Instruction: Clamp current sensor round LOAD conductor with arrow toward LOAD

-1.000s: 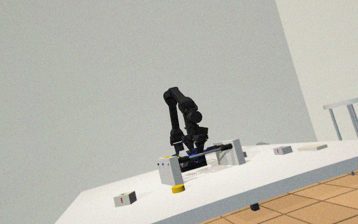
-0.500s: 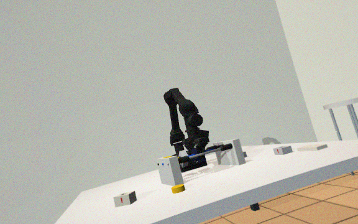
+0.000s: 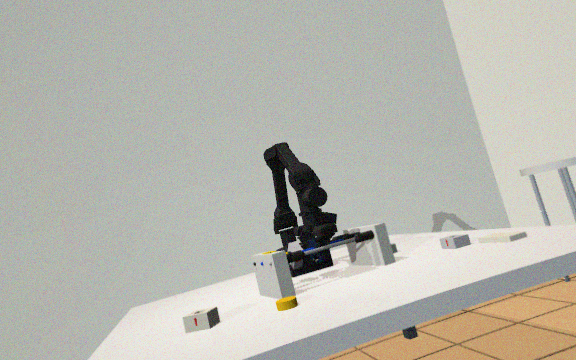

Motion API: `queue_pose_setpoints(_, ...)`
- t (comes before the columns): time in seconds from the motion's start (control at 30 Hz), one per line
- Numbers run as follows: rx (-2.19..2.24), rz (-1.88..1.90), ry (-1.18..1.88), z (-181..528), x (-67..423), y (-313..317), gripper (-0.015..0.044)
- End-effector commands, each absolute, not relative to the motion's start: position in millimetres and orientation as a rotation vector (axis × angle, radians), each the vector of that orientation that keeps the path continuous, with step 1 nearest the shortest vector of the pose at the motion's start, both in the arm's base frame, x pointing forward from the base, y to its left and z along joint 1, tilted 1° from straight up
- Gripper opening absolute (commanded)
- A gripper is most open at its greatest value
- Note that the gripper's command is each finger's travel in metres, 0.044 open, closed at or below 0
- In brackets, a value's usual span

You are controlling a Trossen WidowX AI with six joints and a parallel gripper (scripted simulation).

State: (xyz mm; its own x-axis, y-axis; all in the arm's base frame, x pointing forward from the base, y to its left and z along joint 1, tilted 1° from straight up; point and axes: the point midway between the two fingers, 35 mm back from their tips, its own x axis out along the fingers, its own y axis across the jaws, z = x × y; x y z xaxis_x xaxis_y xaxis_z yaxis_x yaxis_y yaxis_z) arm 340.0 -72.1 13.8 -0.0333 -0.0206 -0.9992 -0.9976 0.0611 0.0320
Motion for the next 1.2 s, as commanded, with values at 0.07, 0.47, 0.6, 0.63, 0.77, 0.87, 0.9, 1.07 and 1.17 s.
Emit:
queue_pose_setpoints(0.07, -1.165, 1.177, 1.277, 14.3, 340.3, -72.1, 0.0367)
queue_pose_setpoints(0.47, -1.165, 1.177, 1.277, 14.3, 340.3, -72.1, 0.0287)
queue_pose_setpoints(0.6, -1.165, 1.177, 1.277, 14.3, 340.3, -72.1, 0.0182)
queue_pose_setpoints(0.63, -1.165, 1.177, 1.277, 14.3, 340.3, -72.1, 0.0155)
queue_pose_setpoints(0.77, -1.165, 1.177, 1.277, 14.3, 340.3, -72.1, 0.005)
queue_pose_setpoints(0.87, -1.165, 1.177, 1.277, 14.3, 340.3, -72.1, 0.0)
queue_pose_setpoints(0.9, -1.165, 1.177, 1.277, 14.3, 340.3, -72.1, 0.0)
queue_pose_setpoints(1.07, -1.165, 1.177, 1.277, 14.3, 340.3, -72.1, 0.0)
queue_pose_setpoints(1.17, -1.165, 1.177, 1.277, 14.3, 340.3, -72.1, 0.0)
